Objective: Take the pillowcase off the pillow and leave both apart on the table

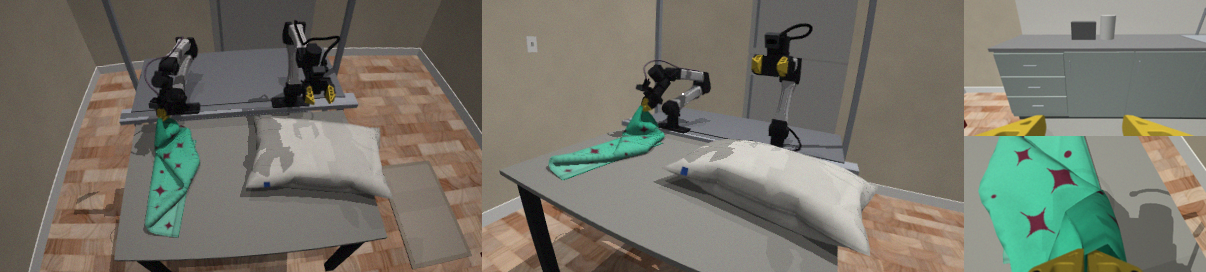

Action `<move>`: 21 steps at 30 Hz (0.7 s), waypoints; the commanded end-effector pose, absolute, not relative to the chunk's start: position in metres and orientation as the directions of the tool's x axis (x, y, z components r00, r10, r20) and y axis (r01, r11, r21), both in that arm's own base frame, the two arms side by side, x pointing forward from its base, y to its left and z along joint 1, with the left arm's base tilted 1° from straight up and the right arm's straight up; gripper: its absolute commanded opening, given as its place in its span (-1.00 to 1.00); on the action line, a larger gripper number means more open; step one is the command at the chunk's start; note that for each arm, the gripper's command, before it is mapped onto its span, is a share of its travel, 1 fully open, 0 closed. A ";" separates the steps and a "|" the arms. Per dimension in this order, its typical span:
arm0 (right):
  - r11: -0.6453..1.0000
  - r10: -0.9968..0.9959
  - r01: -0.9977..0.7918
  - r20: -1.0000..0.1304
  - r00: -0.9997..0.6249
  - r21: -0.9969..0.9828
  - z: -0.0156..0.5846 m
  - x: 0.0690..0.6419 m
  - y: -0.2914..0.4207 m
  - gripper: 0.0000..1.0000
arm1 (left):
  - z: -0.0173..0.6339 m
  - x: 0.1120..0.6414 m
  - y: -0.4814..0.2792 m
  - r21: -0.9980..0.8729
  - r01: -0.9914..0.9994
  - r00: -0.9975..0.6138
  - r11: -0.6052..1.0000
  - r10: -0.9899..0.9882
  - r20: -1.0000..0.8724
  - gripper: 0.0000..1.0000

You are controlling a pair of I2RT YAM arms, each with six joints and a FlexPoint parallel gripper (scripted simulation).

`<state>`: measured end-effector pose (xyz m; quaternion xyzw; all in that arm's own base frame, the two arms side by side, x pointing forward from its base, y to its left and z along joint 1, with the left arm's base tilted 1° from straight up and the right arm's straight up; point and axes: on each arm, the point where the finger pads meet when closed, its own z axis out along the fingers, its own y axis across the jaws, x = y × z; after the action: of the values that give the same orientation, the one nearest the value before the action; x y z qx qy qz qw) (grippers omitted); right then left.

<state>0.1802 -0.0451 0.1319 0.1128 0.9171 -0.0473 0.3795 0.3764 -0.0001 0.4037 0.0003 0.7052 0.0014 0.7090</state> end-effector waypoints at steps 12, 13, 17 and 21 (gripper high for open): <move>0.971 0.181 0.239 -0.695 -0.696 0.013 0.127 0.180 -0.043 -0.94 | 0.410 0.373 -0.001 -0.003 -0.003 0.032 1.000 -0.002 -0.999 0.20; 0.971 0.181 0.239 -0.695 -0.696 0.013 0.127 0.180 -0.043 -0.93 | 0.410 0.373 -0.001 -0.003 -0.003 0.032 1.000 -0.002 -0.999 0.20; 0.971 0.181 0.239 -0.695 -0.696 0.013 0.127 0.180 -0.043 -0.92 | 0.410 0.373 -0.001 -0.003 -0.003 0.032 1.000 -0.002 -0.999 0.20; 0.971 0.181 0.239 -0.695 -0.696 0.013 0.127 0.180 -0.043 -0.91 | 0.410 0.373 -0.001 -0.003 -0.003 0.032 1.000 -0.002 -0.999 0.20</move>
<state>0.1801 -0.0450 0.1318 0.1127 0.9172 -0.0470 0.3792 0.3764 -0.0001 0.4037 0.0003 0.7052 0.0014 0.7090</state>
